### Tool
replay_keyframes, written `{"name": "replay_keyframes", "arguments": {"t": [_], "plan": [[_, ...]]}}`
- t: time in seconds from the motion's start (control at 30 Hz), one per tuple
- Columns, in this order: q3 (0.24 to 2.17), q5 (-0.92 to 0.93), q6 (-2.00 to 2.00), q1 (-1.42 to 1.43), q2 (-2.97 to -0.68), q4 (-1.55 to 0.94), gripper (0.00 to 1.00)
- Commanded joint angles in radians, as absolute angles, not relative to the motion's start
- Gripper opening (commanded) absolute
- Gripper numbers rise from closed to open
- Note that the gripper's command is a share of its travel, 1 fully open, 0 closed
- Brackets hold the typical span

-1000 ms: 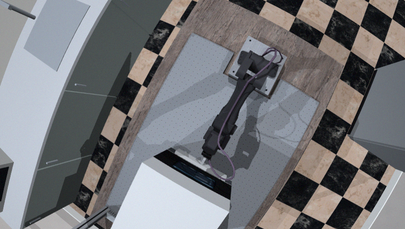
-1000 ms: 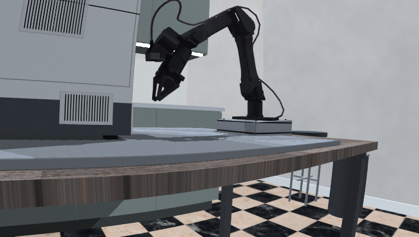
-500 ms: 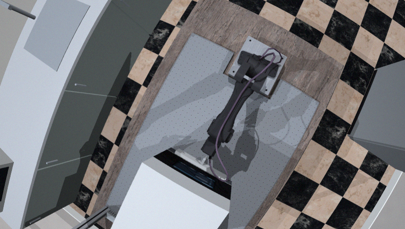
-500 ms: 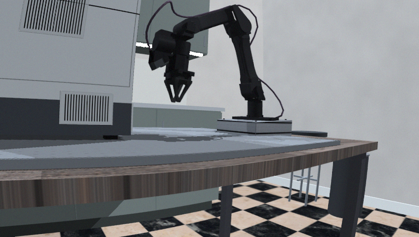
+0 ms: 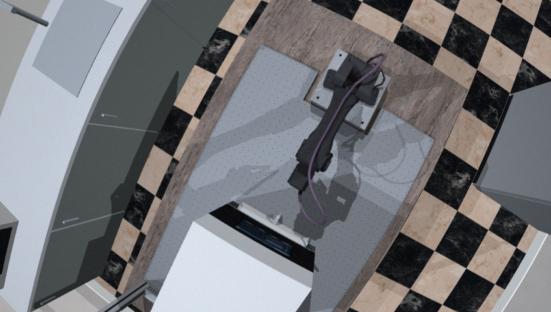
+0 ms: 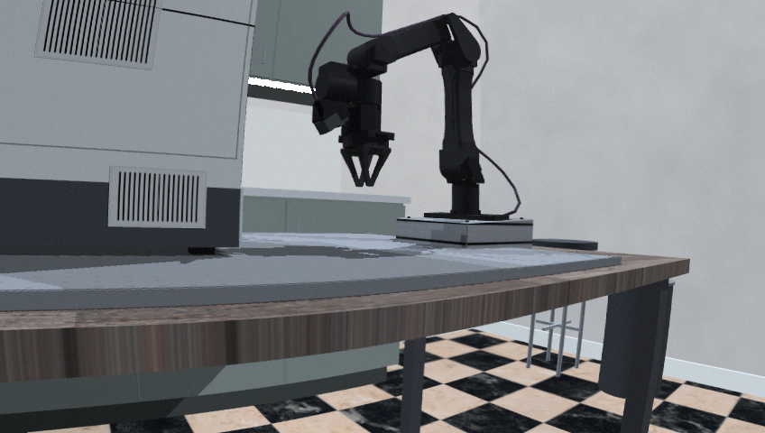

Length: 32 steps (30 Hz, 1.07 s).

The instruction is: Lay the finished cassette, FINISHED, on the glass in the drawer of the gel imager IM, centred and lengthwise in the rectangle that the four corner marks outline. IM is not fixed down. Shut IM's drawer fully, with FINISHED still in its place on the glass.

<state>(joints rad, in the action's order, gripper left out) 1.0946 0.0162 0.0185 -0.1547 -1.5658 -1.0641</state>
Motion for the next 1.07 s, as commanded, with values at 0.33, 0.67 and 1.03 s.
{"name": "replay_keyframes", "arguments": {"t": [0.33, 0.67, 1.03], "plan": [[1.105, 0.016, 0.017, -0.155, -1.553, -1.056, 1.0], [1.105, 0.016, 0.017, -0.155, -1.553, -1.056, 1.0], [1.105, 0.016, 0.017, -0.155, -1.553, -1.056, 1.0]]}}
